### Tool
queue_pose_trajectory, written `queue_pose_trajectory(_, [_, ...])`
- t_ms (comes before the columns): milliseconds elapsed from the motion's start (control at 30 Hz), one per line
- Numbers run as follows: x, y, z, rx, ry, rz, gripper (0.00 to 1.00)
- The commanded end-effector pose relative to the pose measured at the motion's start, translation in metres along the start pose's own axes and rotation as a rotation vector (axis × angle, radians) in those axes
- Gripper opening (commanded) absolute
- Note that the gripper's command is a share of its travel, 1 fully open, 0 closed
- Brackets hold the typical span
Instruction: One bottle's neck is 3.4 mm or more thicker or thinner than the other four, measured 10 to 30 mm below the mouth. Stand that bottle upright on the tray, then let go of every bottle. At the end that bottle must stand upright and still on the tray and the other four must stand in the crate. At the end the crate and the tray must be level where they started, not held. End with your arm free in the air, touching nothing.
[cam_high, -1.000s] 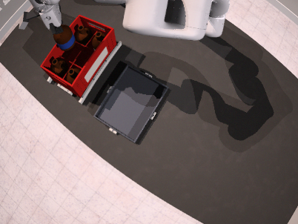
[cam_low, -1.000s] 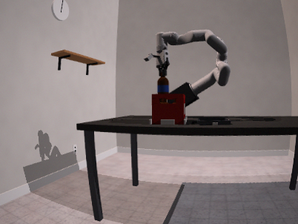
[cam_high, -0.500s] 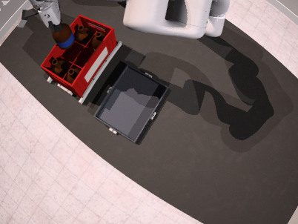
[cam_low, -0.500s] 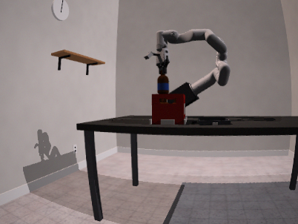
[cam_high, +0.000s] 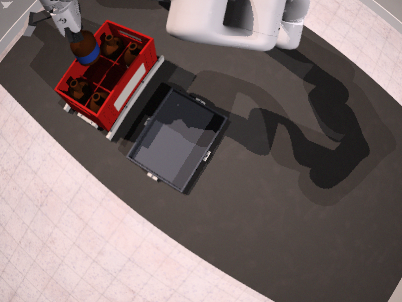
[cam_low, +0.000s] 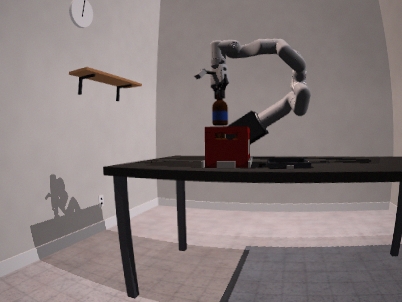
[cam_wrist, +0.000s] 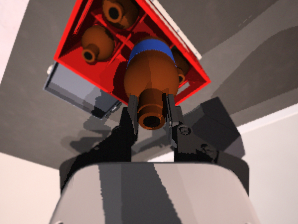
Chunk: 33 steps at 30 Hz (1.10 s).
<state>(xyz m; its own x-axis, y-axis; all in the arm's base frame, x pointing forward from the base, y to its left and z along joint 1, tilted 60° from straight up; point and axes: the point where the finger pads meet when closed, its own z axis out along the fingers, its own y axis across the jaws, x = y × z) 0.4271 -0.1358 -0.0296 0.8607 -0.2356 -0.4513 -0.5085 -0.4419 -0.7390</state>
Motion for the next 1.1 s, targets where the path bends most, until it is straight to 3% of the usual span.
queue_pose_trajectory(0, [0.0008,-0.0003,-0.002,-0.001,0.004,-0.001,0.0])
queue_pose_trajectory(1067, [-0.0009,-0.0026,-0.002,-0.001,0.004,-0.001,0.0])
